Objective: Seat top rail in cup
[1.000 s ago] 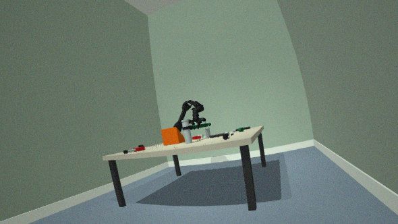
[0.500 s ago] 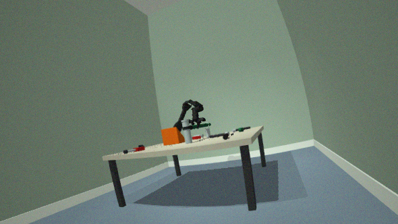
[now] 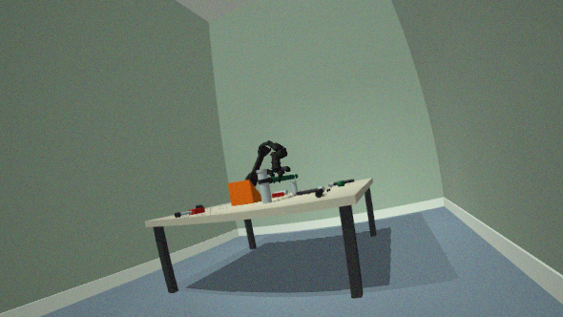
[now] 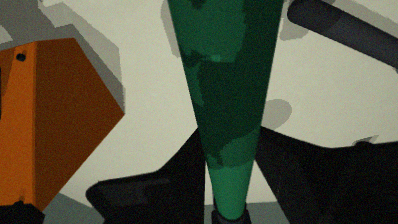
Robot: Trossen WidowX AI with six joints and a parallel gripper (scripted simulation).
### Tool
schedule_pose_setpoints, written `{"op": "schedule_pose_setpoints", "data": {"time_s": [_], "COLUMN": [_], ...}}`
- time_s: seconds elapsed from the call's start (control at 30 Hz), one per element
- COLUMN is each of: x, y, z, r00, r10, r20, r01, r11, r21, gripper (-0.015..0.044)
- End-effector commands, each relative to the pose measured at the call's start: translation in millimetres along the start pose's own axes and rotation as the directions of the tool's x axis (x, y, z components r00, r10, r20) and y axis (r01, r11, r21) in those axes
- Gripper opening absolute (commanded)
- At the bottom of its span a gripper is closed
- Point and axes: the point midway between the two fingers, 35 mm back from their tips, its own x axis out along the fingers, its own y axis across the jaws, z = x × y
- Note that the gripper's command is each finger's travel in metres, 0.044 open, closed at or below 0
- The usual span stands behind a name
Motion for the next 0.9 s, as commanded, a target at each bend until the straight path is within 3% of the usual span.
{"op": "schedule_pose_setpoints", "data": {"time_s": [0.0, 0.7, 0.87], "x": [-3.3, 1.8, 1.8], "y": [-1.6, -0.1, -0.1], "z": [-7.4, -7.2, -7.2], "r00": [1.0, 1.0, 1.0], "r10": [-0.013, 0.0, 0.0], "r20": [-0.018, 0.0, 0.0], "r01": [0.013, 0.0, 0.0], "r11": [1.0, 1.0, 1.0], "r21": [0.003, 0.001, 0.001], "gripper": [0.0, 0.0, 0.0131]}}
